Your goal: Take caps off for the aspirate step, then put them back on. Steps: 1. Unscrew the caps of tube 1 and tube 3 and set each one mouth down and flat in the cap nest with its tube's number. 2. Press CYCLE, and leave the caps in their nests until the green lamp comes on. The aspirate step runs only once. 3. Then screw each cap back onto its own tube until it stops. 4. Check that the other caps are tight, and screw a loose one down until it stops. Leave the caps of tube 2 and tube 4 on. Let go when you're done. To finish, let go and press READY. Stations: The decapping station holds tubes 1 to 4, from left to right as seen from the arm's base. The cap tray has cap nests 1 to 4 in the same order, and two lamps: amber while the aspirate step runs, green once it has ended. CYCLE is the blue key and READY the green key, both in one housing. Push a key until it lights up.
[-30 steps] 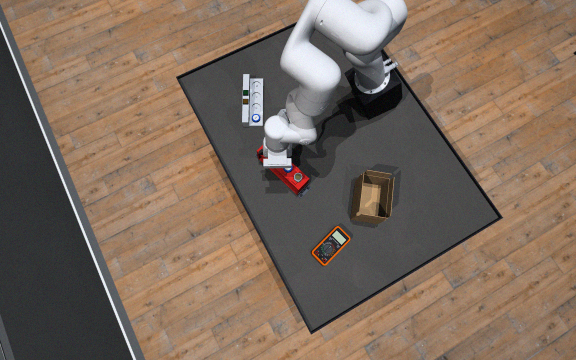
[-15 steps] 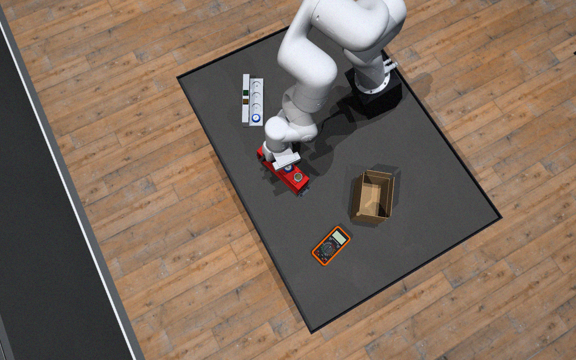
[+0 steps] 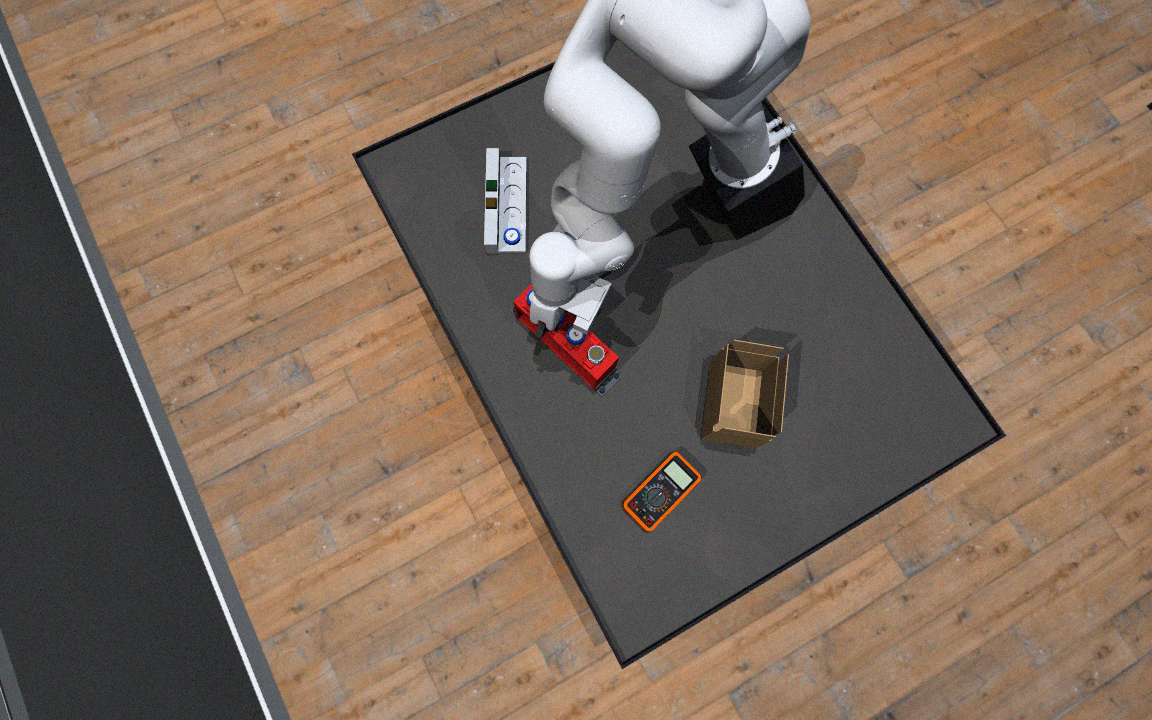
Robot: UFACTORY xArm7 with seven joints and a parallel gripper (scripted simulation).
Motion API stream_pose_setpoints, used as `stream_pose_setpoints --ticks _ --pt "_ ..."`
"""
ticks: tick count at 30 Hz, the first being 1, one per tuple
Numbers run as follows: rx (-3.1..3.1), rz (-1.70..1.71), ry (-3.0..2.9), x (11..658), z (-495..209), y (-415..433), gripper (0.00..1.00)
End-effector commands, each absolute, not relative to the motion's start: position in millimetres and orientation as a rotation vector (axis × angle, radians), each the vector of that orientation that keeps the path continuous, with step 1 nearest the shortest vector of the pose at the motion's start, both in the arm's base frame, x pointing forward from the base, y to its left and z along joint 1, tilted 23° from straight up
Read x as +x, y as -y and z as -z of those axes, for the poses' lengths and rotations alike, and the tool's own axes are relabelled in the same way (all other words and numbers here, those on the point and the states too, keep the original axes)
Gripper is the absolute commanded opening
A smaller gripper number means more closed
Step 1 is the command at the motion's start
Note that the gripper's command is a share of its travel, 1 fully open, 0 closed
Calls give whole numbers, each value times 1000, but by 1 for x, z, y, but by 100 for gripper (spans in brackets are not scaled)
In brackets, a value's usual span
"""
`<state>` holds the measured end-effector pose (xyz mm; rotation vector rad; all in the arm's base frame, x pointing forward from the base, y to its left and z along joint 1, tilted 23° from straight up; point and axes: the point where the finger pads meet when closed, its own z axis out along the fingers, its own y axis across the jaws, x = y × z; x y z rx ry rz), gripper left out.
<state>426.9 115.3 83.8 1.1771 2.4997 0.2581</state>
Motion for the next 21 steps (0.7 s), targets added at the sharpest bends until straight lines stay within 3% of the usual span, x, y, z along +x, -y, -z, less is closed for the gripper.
stream_pose_setpoints --ticks 1,7,14,15,21 --pt "896 -212 -2603 427 -85 -115 0" --pt "534 -138 -2688 427 -85 -115 0" --pt "534 -138 -2688 427 -85 -116 0" --pt "534 -138 -2688 427 -85 -115 46" --pt "534 -138 -2688 427 -85 -115 46"
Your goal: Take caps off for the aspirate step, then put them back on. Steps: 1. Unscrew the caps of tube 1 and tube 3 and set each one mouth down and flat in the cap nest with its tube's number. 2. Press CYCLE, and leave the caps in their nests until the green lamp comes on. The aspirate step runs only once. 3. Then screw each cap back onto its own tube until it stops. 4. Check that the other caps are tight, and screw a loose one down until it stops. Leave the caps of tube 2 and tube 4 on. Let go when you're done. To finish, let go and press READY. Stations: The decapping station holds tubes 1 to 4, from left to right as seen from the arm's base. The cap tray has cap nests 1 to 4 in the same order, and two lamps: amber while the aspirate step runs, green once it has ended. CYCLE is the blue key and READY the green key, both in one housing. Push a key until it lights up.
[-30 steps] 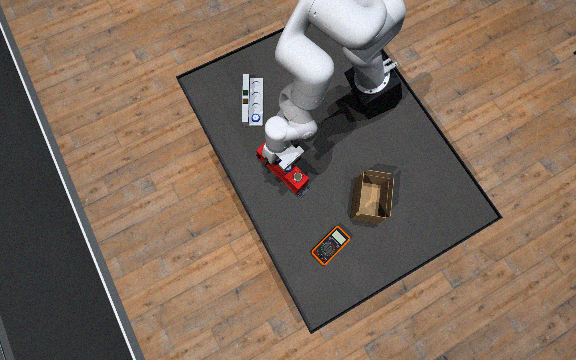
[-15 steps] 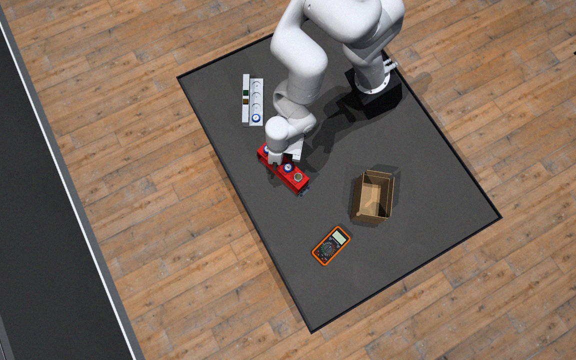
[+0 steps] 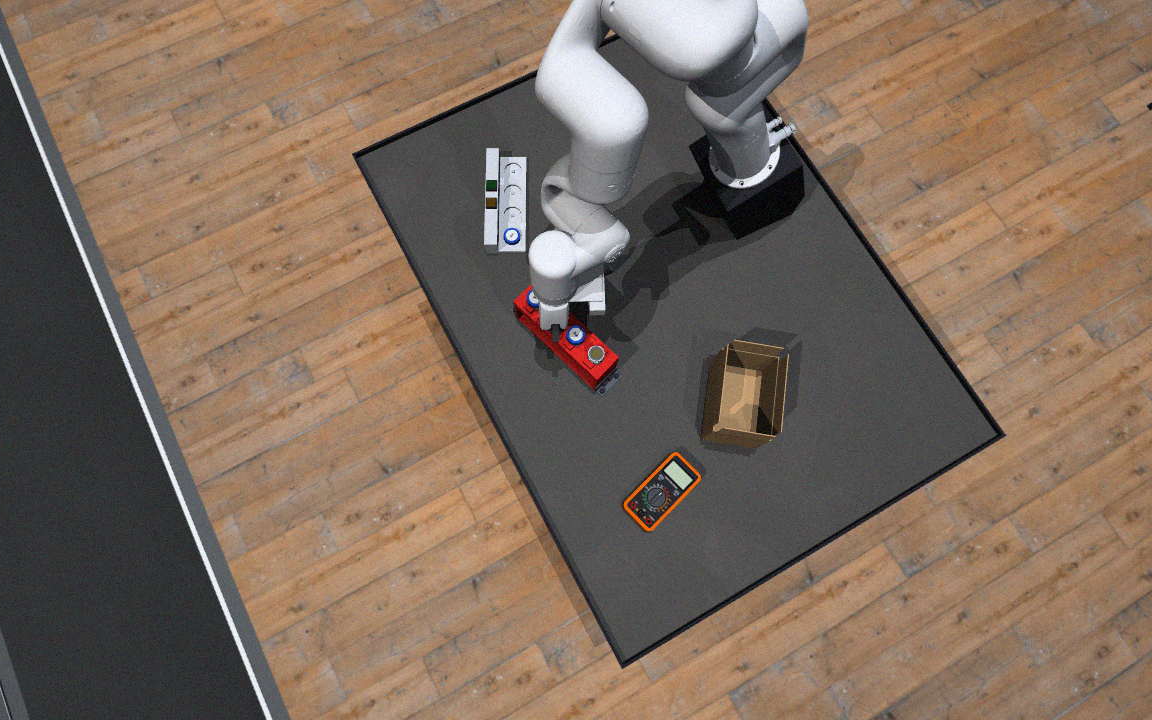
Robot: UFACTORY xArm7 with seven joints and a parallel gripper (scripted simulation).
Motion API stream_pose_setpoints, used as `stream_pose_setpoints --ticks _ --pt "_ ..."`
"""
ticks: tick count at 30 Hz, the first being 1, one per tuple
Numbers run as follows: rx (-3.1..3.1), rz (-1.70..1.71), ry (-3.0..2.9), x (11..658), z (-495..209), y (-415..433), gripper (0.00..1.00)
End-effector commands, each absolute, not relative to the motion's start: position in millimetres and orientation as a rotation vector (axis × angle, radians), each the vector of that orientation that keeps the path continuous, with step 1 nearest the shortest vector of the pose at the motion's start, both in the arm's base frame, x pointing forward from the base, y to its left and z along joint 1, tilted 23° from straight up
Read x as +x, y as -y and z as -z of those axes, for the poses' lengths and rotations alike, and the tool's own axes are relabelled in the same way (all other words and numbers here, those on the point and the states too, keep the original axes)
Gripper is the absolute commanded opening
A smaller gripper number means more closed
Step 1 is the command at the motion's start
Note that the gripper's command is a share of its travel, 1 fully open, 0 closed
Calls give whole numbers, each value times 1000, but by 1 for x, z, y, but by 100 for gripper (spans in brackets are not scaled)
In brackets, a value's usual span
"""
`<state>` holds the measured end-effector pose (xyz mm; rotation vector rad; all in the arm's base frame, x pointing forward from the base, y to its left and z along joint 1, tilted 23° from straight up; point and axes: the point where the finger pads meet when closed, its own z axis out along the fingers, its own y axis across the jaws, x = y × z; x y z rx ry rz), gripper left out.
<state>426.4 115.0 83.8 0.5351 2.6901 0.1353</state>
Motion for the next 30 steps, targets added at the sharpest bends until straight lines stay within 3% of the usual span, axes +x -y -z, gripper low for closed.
stream_pose_setpoints --ticks 1,7,30 --pt "534 -138 -2688 427 -85 -115 46" --pt "647 -161 -2666 427 -85 -115 46" --pt "2291 -494 -1729 428 -85 -115 46"
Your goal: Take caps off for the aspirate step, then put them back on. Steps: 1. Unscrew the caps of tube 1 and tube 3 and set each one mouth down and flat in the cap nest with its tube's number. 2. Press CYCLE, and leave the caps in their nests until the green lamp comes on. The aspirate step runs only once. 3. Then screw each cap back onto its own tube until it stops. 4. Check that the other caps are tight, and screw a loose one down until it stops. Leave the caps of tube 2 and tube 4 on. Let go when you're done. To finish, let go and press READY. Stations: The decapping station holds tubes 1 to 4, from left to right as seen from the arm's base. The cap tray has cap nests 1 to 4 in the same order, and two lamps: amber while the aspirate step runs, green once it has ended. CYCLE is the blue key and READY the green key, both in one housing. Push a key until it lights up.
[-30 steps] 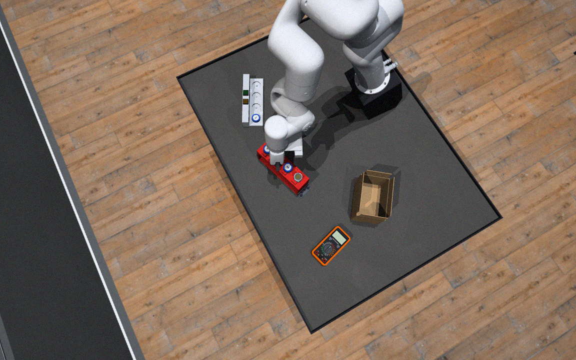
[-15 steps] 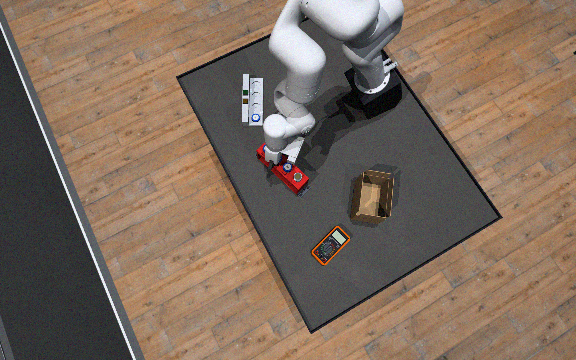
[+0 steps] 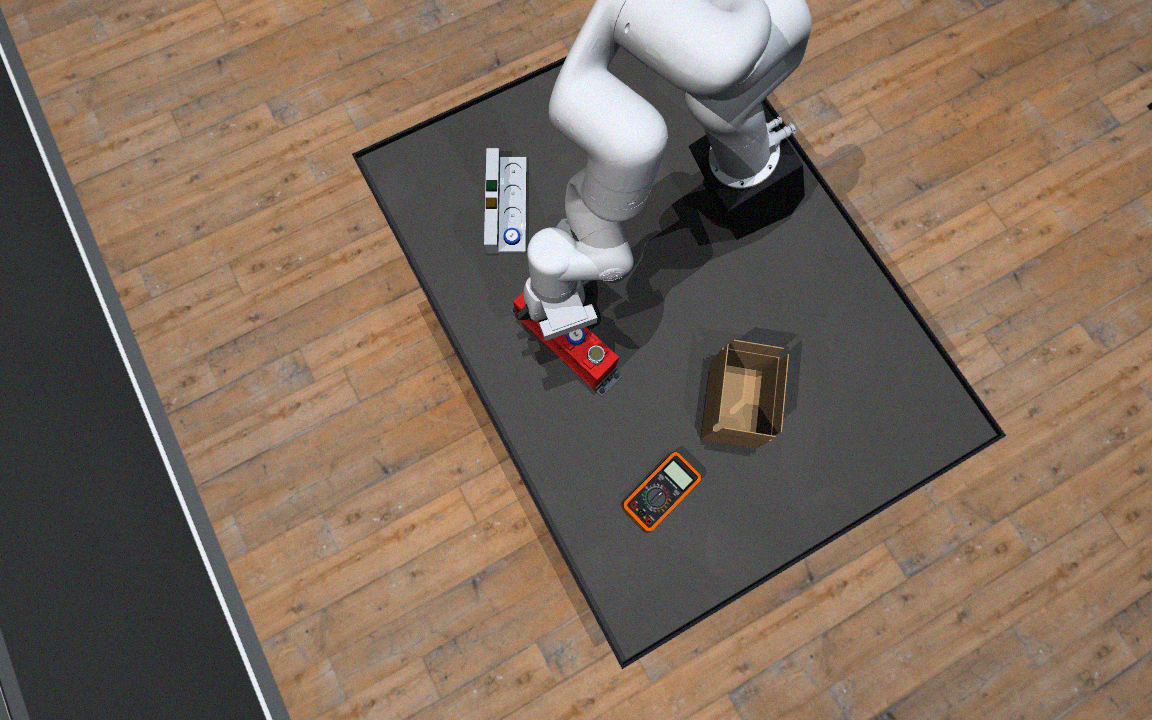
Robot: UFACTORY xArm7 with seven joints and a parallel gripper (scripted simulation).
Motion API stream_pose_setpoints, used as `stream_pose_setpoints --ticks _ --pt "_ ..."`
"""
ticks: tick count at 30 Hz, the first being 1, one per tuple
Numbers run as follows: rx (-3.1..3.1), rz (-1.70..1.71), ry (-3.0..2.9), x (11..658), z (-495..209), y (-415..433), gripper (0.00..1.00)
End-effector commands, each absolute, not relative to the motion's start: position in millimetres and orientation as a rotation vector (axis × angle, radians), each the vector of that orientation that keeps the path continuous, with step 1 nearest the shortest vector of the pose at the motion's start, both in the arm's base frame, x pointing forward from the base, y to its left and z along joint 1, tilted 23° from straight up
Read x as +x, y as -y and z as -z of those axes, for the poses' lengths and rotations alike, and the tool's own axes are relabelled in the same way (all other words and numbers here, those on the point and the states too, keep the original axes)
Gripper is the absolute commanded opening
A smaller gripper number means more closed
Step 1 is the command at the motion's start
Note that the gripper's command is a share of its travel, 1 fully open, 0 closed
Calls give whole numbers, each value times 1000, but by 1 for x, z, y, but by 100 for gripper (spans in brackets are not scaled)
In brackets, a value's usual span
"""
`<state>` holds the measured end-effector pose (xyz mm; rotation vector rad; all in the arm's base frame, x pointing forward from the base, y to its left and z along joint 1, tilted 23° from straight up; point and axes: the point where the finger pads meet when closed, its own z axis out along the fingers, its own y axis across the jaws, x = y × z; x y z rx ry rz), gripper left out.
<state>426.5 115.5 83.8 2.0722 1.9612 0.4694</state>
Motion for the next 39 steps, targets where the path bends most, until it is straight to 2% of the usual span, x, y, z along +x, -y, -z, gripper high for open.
stream_pose_setpoints --ticks 1,8,9,23,39 --pt "2349 -506 -1665 428 -85 -115 46" --pt "2399 -514 -1603 428 -85 -115 46" --pt "2399 -514 -1603 428 -85 -115 0" --pt "2399 -514 -1603 428 -85 -115 0" --pt "1653 -366 -2259 427 -85 -115 0"
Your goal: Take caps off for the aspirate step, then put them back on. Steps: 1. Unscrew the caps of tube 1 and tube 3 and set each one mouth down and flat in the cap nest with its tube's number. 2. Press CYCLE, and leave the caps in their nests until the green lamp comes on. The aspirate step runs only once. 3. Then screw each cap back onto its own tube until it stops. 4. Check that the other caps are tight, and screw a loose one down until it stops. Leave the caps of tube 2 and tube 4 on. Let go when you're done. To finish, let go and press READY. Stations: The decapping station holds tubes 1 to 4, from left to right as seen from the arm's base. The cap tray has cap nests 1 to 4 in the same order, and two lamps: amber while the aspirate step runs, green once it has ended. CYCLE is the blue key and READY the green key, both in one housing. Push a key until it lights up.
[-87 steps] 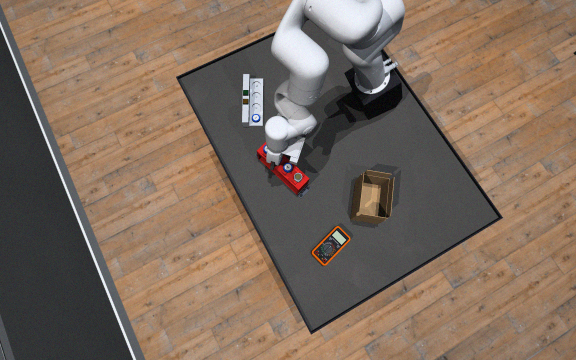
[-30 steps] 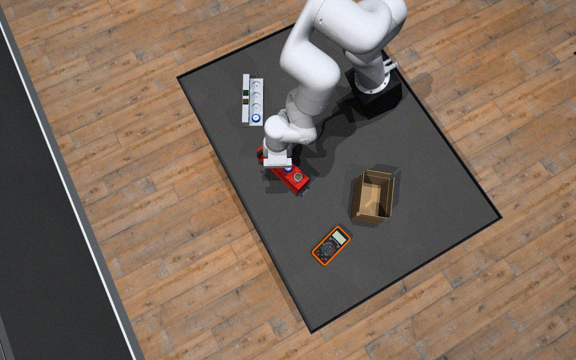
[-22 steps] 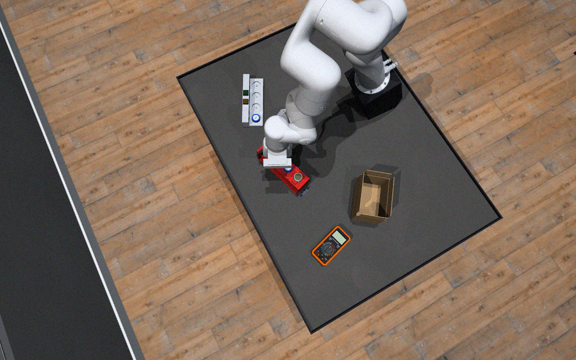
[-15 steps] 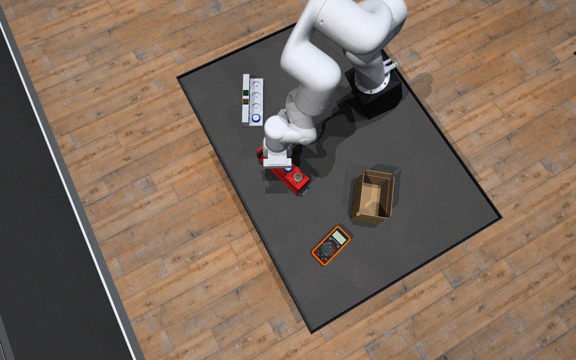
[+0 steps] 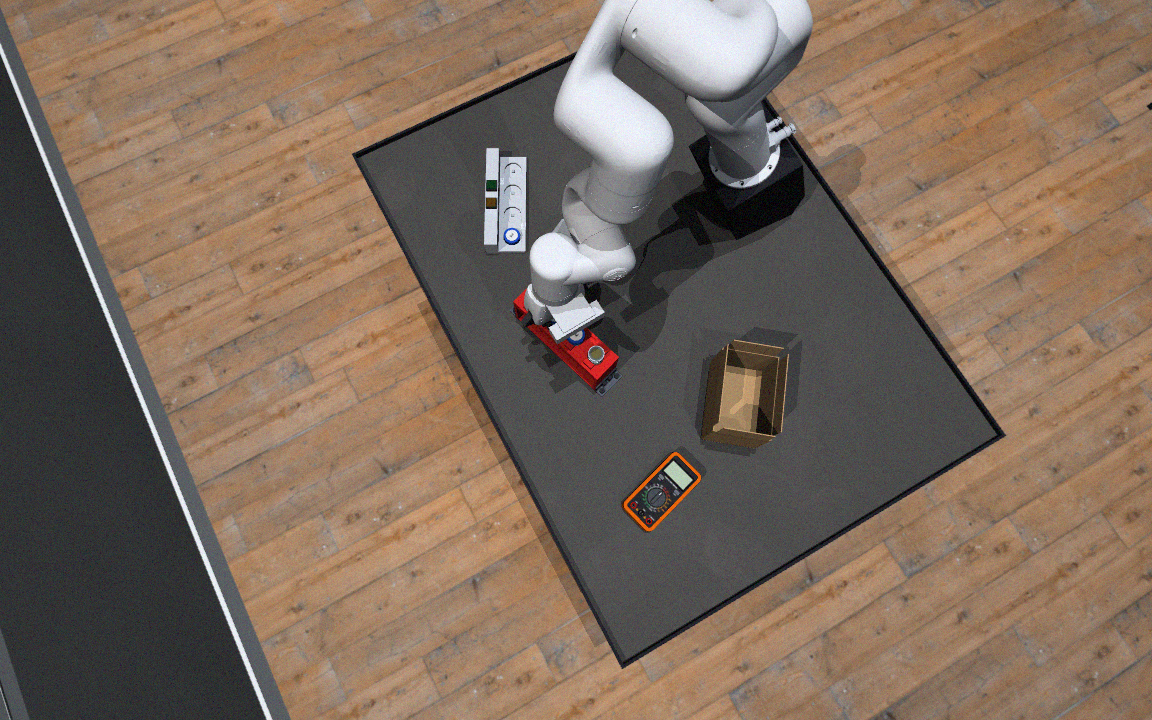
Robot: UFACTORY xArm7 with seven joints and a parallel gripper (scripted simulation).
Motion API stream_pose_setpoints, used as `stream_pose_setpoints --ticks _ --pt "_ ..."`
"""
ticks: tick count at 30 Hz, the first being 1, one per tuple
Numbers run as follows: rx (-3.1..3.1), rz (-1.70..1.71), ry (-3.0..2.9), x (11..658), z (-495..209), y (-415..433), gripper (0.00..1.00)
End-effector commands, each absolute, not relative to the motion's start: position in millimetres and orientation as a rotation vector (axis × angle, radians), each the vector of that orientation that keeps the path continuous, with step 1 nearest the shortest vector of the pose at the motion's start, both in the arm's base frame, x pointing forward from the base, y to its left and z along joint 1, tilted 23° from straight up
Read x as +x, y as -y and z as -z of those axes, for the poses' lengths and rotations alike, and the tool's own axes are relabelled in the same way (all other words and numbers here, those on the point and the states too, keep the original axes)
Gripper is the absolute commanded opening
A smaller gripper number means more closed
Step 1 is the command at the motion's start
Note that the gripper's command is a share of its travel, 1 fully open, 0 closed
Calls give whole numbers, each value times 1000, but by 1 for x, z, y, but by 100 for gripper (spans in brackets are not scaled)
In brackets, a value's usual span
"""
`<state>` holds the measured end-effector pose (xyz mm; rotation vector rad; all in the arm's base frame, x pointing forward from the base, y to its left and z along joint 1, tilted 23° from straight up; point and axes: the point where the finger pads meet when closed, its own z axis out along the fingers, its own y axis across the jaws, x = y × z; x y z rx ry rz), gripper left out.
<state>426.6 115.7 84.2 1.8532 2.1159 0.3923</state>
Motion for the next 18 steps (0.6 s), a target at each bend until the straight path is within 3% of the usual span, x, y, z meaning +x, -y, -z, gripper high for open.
stream_pose_setpoints --ticks 1,18 --pt "1593 -354 -2296 427 -85 -115 0" --pt "630 -157 -2670 427 -85 -115 0"
